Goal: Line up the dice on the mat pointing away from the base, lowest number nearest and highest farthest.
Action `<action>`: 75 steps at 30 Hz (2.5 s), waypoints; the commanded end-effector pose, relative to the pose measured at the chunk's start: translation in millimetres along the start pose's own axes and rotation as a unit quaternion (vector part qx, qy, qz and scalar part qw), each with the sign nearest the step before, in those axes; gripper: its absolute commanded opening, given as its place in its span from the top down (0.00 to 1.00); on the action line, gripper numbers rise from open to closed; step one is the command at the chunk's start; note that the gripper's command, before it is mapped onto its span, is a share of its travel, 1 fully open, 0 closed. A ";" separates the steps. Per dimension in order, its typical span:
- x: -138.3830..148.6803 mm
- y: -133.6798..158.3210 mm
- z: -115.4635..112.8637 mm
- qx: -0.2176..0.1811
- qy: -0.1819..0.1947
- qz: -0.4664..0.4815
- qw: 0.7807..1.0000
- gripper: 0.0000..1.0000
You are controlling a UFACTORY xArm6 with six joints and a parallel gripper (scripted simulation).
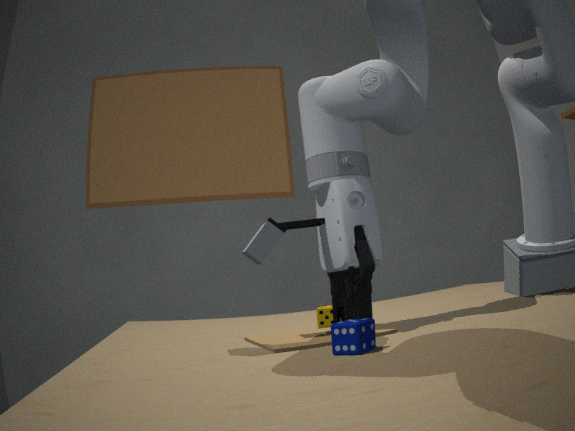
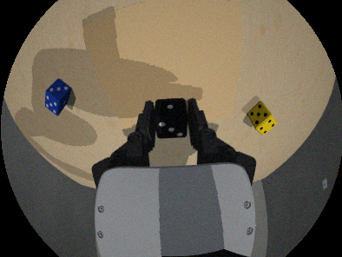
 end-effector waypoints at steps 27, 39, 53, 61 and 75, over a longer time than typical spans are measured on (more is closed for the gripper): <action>0.0 -0.9 -33.0 0.002 0.000 0.000 1.000 0.53; 0.0 -0.7 -84.5 0.001 0.000 0.000 1.000 0.53; 0.0 -0.7 -90.8 0.001 0.000 0.000 1.000 0.00; 0.0 -0.7 -90.8 0.001 0.000 0.000 1.000 0.00; 7.0 -1.1 -90.3 0.001 0.000 0.062 0.998 0.00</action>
Point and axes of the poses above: the point where the finger pads meet when closed, its own z axis out along the fingers, its own x axis across the jaws, y = z × x, the point moved 10 cm from there along -z, back along the fingers, and after that the axes turned 1 degree about -z, right-handed, at the moved point
